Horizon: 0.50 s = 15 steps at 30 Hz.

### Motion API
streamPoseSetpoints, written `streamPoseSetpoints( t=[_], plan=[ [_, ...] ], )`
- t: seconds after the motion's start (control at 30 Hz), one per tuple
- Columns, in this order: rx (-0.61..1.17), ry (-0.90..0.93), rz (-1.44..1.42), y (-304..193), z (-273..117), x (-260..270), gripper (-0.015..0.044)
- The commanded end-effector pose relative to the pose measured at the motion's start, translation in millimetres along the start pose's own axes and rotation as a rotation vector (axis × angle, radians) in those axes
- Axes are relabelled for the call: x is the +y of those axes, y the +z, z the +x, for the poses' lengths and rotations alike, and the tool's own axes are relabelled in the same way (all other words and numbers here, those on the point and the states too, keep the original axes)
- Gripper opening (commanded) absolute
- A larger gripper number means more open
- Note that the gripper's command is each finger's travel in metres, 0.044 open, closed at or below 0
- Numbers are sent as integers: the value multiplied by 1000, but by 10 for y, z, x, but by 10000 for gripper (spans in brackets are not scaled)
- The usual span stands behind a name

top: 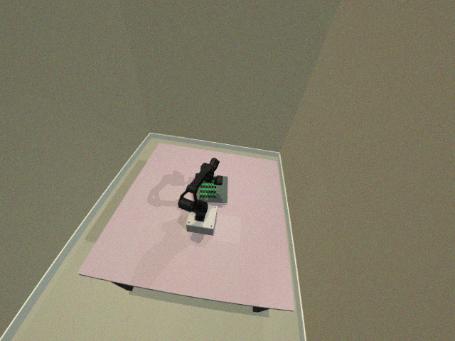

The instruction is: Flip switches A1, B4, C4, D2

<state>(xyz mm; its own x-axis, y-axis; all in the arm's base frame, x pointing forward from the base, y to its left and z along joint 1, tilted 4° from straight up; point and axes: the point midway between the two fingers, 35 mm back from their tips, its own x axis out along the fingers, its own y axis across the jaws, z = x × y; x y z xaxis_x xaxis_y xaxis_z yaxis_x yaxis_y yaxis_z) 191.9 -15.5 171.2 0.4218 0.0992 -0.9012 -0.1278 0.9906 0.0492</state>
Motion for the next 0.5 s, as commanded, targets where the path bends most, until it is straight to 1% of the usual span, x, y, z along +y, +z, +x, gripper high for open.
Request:
streamPoseSetpoints(
  t=[0.0, 0.17, 0.33, 0.47],
  plan=[
    [2, 1, -2, 11, 13, 6, 374],
    [30, 14, -41, 301, 377, 196, 242],
    [-19, -17, -47, 693, 818, 526, 111],
    [-30, -20, -46, 745, 885, 595, 6]
  ],
)
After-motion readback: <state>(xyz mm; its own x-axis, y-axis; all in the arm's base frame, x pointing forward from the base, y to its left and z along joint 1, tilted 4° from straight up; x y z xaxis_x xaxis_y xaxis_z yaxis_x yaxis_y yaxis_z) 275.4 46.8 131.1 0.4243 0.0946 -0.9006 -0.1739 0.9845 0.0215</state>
